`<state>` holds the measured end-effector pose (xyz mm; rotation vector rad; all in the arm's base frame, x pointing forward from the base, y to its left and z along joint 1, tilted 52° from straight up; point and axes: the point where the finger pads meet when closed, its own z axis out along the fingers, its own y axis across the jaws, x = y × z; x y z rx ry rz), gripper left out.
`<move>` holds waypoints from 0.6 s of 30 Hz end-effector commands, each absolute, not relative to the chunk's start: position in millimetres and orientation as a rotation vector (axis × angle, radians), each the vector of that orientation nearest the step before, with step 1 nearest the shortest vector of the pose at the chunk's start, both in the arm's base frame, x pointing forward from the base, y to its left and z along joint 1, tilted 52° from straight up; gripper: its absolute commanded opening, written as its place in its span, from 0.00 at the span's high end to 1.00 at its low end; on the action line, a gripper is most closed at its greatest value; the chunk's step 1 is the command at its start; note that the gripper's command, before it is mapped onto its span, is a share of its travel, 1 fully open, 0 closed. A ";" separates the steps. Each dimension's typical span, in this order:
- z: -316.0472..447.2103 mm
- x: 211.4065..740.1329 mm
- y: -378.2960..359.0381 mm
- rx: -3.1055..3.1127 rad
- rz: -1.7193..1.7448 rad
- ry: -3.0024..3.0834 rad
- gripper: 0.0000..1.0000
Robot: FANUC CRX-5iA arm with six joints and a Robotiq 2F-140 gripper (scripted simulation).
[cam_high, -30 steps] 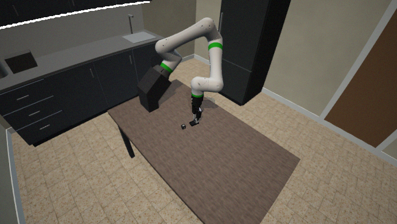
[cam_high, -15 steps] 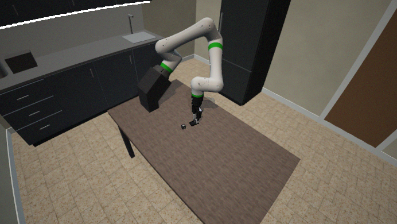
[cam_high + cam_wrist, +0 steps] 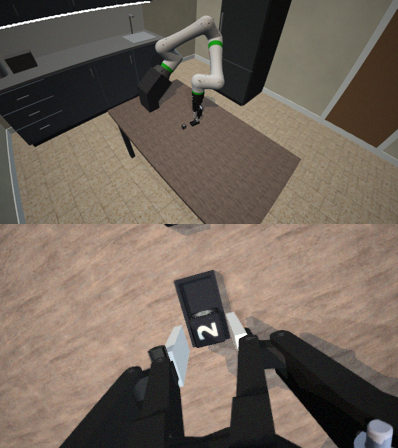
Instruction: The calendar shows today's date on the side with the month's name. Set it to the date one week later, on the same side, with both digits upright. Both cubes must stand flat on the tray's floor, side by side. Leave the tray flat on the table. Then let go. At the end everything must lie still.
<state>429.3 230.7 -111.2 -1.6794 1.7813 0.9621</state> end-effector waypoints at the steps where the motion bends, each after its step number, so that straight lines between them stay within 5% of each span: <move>1: -100.9 431.2 217.7 -1.679 0.962 1.782 0.72; 18: -69.5 436.5 178.4 -1.679 0.962 1.782 0.72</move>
